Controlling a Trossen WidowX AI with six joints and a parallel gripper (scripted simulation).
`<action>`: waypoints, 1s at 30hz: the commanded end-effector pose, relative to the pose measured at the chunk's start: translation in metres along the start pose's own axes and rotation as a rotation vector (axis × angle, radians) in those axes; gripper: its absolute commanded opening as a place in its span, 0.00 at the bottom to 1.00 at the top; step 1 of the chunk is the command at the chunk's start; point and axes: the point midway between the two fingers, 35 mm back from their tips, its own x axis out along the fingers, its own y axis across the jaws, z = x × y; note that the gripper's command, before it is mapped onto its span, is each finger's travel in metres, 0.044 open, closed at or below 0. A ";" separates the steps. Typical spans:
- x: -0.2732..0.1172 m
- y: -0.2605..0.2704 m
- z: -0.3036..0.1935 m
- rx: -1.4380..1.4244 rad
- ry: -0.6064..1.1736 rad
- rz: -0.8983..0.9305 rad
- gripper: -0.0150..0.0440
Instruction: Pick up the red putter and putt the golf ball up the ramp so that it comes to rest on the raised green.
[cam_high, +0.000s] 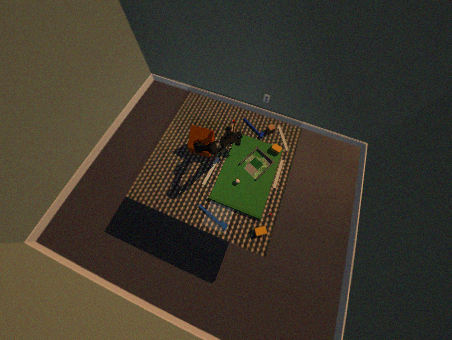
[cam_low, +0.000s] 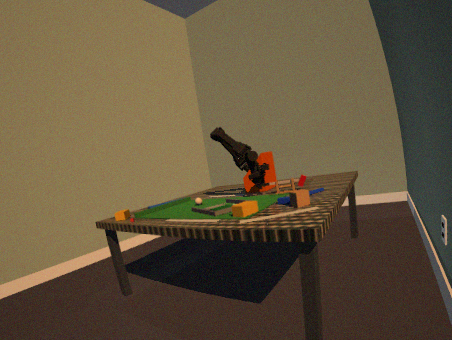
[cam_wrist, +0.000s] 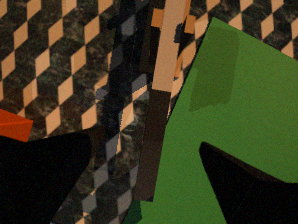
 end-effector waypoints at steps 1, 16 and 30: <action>0.008 0.002 -0.003 -0.004 0.006 0.007 1.00; 0.011 0.001 -0.004 0.001 0.002 0.003 0.64; 0.010 0.001 -0.003 0.001 0.002 0.003 0.25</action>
